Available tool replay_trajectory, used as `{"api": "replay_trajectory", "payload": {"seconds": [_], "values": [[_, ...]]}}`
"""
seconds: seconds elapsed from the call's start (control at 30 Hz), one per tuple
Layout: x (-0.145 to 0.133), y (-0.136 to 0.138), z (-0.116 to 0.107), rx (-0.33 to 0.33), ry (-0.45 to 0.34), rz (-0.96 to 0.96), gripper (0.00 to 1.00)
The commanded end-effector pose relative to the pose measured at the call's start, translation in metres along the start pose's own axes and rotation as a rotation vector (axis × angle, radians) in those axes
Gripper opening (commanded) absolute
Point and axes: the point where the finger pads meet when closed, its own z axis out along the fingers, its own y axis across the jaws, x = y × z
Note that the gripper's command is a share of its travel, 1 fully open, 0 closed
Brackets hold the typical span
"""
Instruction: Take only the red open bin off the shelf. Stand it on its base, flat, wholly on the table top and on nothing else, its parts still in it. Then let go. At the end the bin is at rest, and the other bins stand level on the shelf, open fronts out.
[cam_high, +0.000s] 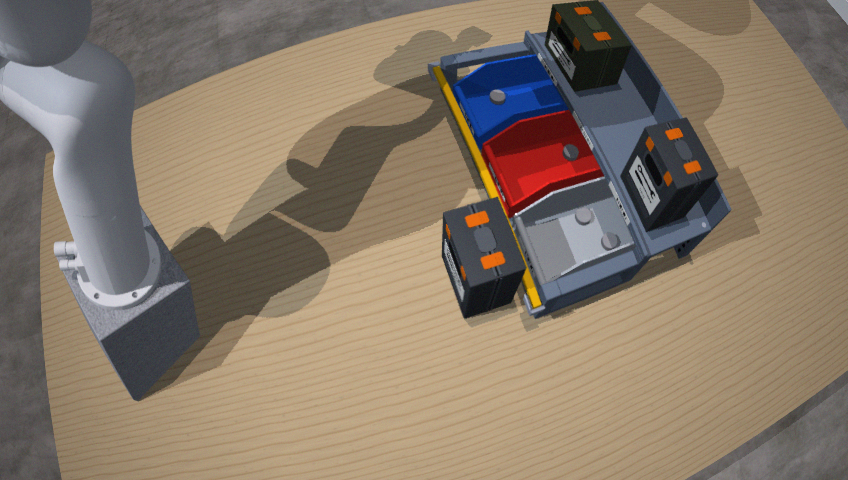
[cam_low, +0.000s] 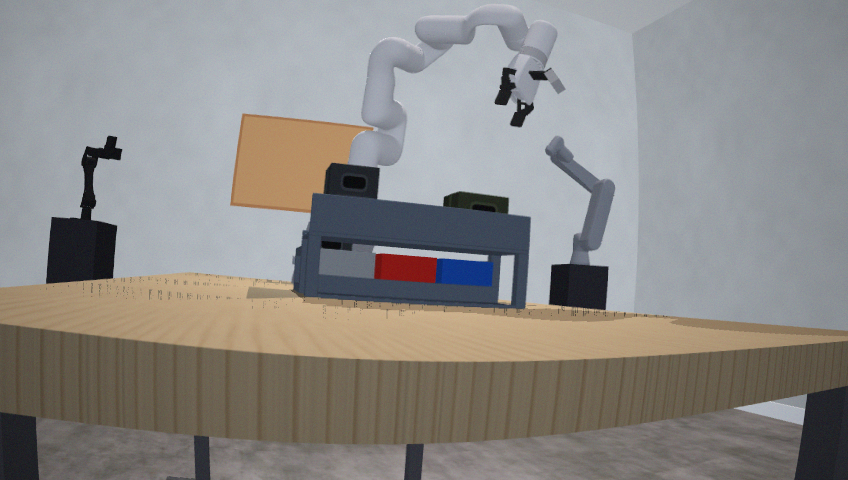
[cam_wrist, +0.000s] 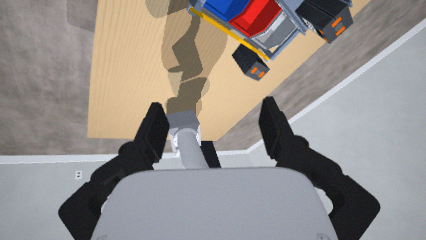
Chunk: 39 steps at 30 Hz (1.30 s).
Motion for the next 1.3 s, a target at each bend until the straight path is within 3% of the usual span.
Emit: {"api": "replay_trajectory", "payload": {"seconds": [0.0,0.1,0.5,0.67,1.07,1.27], "values": [[-0.004,0.021,0.005,-0.014,-0.023,0.074,1.00],[-0.009,0.052,0.016,-0.036,-0.065,0.184,1.00],[-0.009,0.052,0.016,-0.036,-0.065,0.184,1.00],[-0.025,0.102,0.032,-0.071,-0.133,0.366,1.00],[-0.025,0.102,0.032,-0.071,-0.133,0.366,1.00],[-0.040,0.150,0.047,-0.072,-0.133,0.366,1.00]]}}
